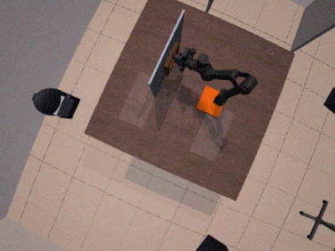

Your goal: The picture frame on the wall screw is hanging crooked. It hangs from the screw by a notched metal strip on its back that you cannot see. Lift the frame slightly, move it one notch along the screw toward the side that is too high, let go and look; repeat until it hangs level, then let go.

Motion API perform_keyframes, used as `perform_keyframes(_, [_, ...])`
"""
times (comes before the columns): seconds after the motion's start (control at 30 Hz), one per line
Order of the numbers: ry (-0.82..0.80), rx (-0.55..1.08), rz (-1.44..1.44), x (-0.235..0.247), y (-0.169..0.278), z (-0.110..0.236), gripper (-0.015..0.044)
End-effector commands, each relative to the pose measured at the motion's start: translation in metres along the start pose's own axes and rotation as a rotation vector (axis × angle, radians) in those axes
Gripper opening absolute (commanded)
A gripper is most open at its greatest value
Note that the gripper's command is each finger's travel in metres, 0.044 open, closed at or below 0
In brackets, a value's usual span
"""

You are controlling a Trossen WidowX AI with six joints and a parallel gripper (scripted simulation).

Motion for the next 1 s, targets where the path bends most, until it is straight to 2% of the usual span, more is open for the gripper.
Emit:
perform_keyframes(0.0, [-0.001,0.002,-0.018,0.000,0.000,0.000,0.0000])
perform_keyframes(0.33, [0.000,0.000,-0.005,0.000,0.000,0.000,0.0260])
perform_keyframes(0.5, [0.000,0.000,0.003,0.001,-0.001,0.007,0.0260])
perform_keyframes(0.8, [0.001,0.005,0.120,-0.002,-0.002,0.094,0.0260])
perform_keyframes(0.97, [-0.006,-0.001,0.123,0.000,-0.003,0.096,0.0260])
Point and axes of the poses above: the point midway between the two fingers, 35 mm back from their tips, its own z axis back along the fingers, its own x axis across the jaws, y = z × x, the point moved 7 cm from there along z, back along the fingers, and after that the axes turned 3 degrees about -z, right-handed, at the moved point
